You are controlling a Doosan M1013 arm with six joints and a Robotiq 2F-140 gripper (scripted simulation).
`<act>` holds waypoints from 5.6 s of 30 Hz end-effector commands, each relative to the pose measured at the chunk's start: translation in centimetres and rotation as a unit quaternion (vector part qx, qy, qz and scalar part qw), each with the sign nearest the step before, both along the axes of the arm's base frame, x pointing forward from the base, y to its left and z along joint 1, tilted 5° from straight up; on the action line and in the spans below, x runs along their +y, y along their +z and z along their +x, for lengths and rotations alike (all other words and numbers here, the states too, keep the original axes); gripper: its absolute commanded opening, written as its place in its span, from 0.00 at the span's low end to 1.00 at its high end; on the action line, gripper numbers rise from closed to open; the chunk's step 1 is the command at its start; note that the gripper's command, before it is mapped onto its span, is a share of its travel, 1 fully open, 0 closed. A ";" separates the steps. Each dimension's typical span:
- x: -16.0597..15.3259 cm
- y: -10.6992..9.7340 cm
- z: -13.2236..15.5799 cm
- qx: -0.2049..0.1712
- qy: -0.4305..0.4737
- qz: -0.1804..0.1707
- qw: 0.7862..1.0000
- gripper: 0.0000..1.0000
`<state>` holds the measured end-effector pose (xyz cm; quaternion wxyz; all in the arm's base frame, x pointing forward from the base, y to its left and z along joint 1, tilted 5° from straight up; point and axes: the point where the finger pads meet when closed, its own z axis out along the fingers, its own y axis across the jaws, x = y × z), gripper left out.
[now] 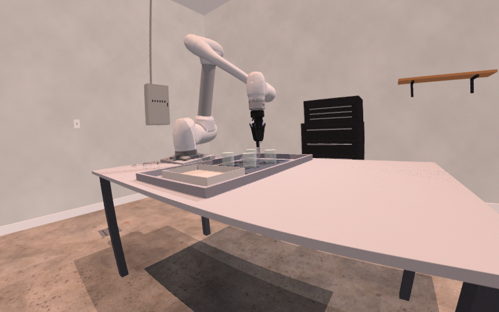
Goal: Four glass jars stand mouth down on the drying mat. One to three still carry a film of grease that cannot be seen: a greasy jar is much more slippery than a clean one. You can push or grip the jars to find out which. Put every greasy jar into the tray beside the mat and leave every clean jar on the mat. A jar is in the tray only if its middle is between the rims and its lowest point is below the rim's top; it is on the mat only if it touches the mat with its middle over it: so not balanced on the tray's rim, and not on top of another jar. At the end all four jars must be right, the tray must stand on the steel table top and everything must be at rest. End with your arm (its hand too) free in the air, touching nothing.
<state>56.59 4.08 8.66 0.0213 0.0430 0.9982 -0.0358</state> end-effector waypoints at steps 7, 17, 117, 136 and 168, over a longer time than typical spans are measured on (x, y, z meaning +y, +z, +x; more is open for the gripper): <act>0.0 -0.1 -0.1 -0.002 0.001 -0.001 1.000 0.00; 0.0 -0.1 -0.1 -0.002 0.001 -0.001 1.000 0.00; -16.1 0.9 -4.0 -0.002 0.001 -0.001 1.000 0.00; -16.1 0.9 -4.2 -0.002 0.001 -0.001 1.000 0.00; -16.1 0.9 -4.6 -0.002 0.001 -0.001 1.000 0.00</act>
